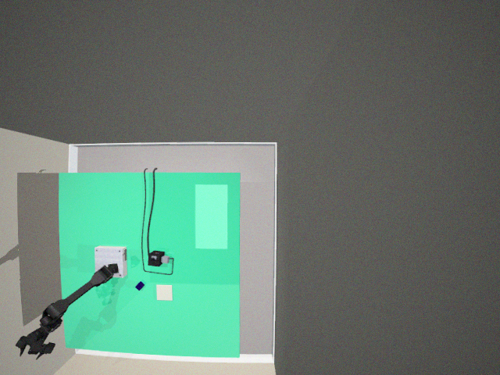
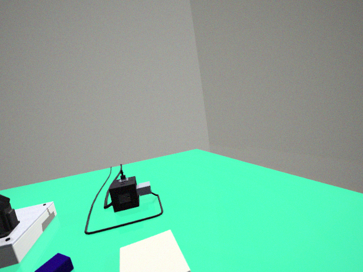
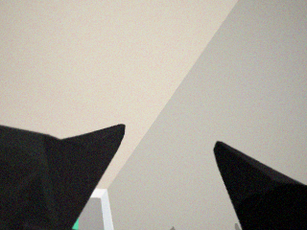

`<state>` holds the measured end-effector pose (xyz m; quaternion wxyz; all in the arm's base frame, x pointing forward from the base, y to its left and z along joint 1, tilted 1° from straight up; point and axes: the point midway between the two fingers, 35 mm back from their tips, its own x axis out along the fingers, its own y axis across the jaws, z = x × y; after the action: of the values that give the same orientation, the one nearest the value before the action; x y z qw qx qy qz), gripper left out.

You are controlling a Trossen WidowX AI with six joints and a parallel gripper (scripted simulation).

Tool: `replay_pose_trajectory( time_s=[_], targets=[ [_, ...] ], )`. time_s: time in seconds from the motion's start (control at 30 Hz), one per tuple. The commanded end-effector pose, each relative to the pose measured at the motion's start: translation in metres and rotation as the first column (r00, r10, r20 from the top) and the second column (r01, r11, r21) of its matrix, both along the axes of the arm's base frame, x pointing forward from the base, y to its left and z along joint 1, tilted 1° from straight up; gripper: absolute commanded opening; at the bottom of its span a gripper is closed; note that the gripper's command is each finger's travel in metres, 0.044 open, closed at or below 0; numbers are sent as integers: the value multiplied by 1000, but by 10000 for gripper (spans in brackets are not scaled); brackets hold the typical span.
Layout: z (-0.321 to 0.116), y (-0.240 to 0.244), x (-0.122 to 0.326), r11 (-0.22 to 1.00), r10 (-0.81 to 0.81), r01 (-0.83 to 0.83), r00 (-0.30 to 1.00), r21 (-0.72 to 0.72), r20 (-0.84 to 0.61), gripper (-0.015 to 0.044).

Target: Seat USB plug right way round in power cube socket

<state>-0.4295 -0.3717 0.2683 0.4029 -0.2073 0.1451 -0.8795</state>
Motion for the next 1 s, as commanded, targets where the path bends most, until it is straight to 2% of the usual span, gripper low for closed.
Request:
replay_pose_trajectory(
  time_s=[0.0,0.07,0.27,0.5,0.7,0.97],
  targets=[
    [1,-3,4,1000,7,-7,1000,1,0,426],
    [6,-26,32,998,63,-63,998,6,12,440],
    [-6,-90,115,963,259,-269,947,26,192,440],
    [-32,-145,229,876,424,-482,786,18,449,440],
    [-44,-167,335,786,488,-619,606,-13,628,440],
    [-65,-160,479,666,425,-745,333,-42,841,440]
  ],
)
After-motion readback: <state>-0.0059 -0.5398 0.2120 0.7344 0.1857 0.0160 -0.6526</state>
